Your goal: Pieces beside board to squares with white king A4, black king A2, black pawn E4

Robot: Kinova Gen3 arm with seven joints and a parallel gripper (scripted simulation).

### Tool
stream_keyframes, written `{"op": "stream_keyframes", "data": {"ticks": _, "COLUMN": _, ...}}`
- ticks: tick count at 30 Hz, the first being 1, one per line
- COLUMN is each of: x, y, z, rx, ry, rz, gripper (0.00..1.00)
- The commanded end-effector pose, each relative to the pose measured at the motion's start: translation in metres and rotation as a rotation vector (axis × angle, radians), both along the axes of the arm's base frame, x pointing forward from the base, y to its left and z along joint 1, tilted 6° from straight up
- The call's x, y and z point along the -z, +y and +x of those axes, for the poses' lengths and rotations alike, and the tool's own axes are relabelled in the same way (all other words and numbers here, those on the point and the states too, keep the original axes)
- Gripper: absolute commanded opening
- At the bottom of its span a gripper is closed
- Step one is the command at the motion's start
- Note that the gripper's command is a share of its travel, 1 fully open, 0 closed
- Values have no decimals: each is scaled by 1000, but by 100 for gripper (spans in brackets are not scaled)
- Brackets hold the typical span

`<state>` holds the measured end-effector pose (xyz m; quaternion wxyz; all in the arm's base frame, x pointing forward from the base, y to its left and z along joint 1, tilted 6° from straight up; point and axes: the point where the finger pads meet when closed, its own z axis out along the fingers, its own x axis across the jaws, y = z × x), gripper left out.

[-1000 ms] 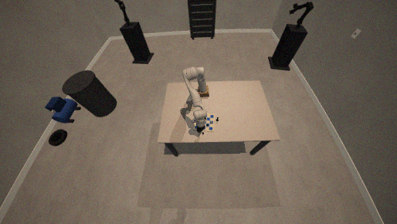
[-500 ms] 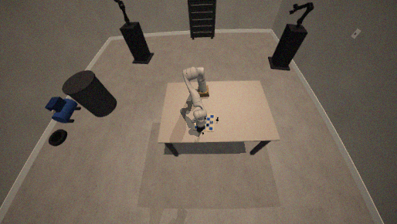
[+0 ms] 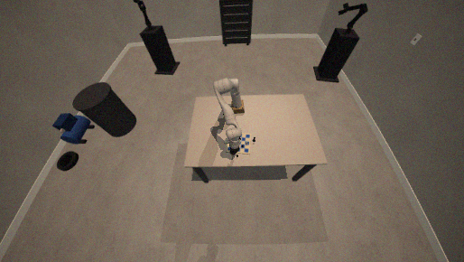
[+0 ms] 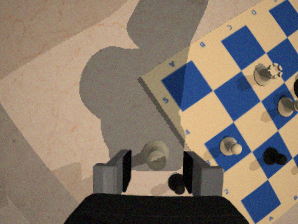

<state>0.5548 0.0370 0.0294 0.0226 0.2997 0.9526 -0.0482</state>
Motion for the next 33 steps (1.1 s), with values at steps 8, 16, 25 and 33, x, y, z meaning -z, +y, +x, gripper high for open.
{"op": "stream_keyframes", "data": {"ticks": 8, "x": 11, "y": -1, "z": 3, "rx": 0, "ry": -9, "rz": 0, "gripper": 79}}
{"op": "stream_keyframes", "data": {"ticks": 16, "x": 32, "y": -3, "z": 3, "rx": 0, "ry": -9, "rz": 1, "gripper": 79}}
{"op": "stream_keyframes", "data": {"ticks": 25, "x": 42, "y": -5, "z": 2, "rx": 1, "ry": -4, "rz": -2, "gripper": 79}}
{"op": "stream_keyframes", "data": {"ticks": 33, "x": 43, "y": -6, "z": 1, "rx": 1, "ry": -1, "rz": -4, "gripper": 79}}
